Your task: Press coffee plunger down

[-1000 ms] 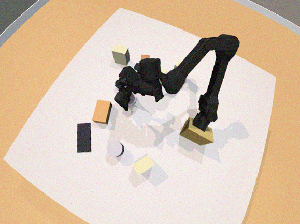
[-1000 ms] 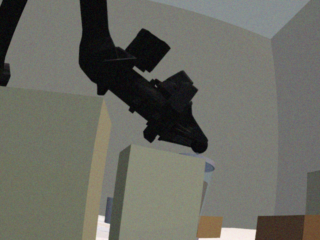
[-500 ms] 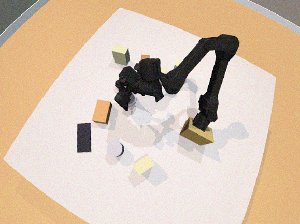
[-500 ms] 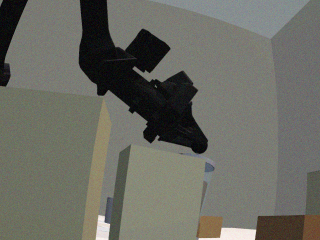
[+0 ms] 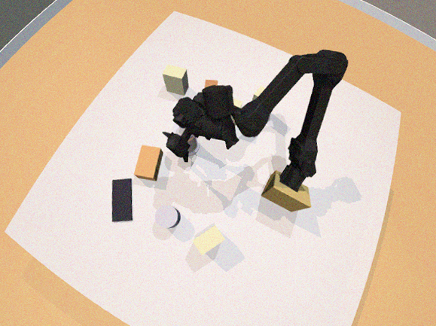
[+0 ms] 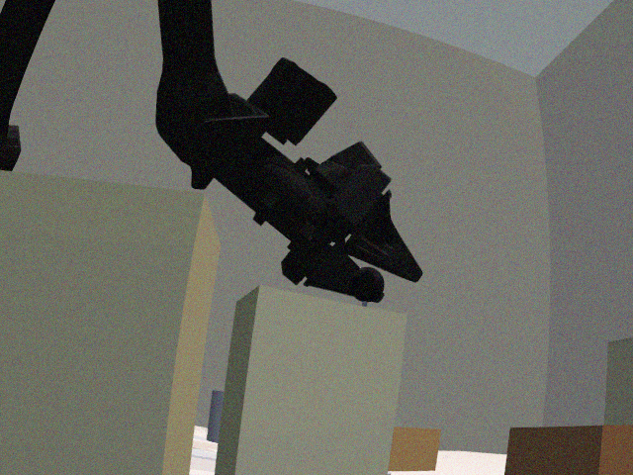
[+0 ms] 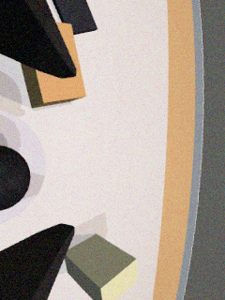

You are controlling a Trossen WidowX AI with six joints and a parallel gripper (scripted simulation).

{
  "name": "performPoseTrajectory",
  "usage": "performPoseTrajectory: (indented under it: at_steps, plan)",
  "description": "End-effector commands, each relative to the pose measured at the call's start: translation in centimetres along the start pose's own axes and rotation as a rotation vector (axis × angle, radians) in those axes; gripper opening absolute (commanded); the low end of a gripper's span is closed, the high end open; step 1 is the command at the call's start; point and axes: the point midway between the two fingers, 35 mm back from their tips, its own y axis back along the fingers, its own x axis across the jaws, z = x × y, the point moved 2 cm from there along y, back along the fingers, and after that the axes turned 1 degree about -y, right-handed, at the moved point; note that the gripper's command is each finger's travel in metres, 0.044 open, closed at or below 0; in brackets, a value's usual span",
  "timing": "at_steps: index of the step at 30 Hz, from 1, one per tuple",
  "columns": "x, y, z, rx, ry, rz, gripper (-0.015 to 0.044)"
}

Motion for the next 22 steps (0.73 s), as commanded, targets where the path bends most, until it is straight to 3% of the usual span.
performPoseTrajectory:
  at_steps: [1, 8, 22]
  plan:
    - [0.0, 0.8, 1.0, 0.0, -0.009, 0.004, 0.044]
    - [-1.0, 6.2, 5.4, 0.011, -0.004, 0.003, 0.044]
    - [-0.9, 6.4, 5.3, 0.011, -0.004, 0.003, 0.044]
